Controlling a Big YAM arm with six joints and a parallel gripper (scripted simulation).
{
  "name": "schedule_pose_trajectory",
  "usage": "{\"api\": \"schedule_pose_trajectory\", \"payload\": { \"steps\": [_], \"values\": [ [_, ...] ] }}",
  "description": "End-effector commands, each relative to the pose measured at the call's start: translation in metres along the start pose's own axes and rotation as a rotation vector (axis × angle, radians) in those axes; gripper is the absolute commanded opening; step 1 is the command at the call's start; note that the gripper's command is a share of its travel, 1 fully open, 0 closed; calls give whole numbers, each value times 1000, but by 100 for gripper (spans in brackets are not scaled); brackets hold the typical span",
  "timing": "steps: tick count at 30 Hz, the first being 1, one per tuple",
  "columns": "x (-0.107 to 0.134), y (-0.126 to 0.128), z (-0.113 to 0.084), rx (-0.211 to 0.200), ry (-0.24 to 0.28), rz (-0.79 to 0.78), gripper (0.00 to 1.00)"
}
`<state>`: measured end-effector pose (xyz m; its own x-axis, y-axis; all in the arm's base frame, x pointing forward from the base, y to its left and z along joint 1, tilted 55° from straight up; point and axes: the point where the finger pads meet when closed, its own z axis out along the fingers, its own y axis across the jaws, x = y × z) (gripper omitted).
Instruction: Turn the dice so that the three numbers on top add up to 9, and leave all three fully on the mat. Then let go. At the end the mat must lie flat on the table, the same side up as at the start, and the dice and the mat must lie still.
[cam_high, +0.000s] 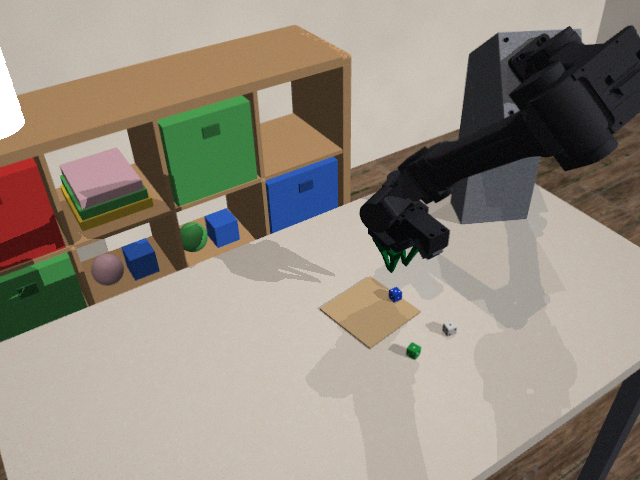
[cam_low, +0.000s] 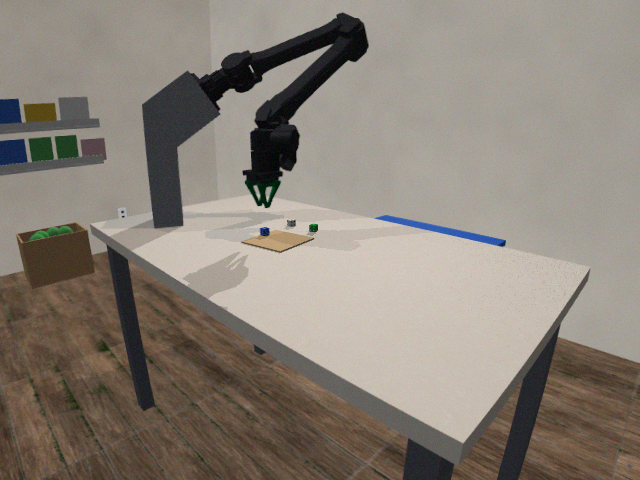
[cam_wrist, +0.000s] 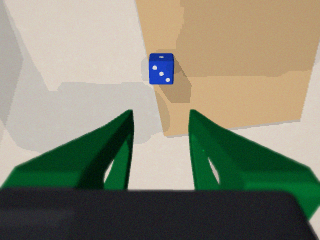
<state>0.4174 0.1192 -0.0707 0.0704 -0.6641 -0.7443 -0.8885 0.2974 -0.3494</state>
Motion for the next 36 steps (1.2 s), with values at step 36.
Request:
{"api": "schedule_pose_trajectory", "payload": {
  "steps": [36],
  "values": [
    [-1, 5, 19, -5, -2, 4, 34]
  ]
}}
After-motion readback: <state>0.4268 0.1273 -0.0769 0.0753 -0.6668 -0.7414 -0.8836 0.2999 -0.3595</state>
